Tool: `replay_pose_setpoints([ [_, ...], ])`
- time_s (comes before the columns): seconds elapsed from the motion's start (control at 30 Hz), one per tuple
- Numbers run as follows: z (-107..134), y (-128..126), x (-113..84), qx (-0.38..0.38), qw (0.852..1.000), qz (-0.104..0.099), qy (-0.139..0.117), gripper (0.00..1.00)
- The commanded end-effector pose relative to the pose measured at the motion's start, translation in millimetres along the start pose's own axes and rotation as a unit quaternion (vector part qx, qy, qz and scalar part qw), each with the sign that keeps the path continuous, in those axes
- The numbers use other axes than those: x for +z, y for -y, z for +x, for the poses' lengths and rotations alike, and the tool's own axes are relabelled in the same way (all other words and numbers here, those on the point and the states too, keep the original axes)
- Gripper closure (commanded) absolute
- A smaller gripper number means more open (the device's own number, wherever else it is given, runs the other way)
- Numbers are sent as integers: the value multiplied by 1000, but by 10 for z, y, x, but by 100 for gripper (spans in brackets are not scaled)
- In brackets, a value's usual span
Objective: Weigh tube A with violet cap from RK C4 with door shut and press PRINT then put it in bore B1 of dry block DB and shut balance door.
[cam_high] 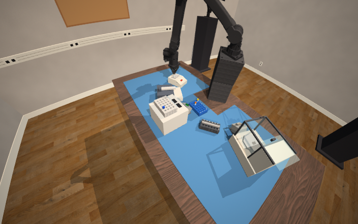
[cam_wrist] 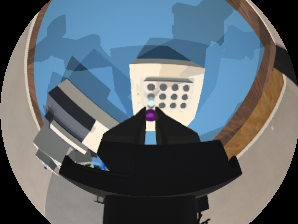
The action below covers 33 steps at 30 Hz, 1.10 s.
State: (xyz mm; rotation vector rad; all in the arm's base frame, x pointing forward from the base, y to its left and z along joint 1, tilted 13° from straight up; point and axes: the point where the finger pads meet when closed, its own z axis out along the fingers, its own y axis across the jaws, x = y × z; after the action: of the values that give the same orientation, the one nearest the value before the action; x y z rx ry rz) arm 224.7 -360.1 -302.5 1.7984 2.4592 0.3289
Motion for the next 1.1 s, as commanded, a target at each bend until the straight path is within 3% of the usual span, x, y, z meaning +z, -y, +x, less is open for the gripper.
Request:
replay_pose_setpoints([
  [0.0,86,-37,104,-6,1000,1,-15,91],
  [0.13,47,-51,116,-3,1000,0,-10,91],
  [0.17,145,2,121,3,1000,1,-17,91],
  [0.27,91,-5,86,1,1000,-1,-5,91],
  [0.37,181,18,138,4,1000,1,-21,91],
  [0.53,62,-8,156,2,1000,0,-10,91],
  [1.07,68,-6,232,2,1000,1,-11,91],
])
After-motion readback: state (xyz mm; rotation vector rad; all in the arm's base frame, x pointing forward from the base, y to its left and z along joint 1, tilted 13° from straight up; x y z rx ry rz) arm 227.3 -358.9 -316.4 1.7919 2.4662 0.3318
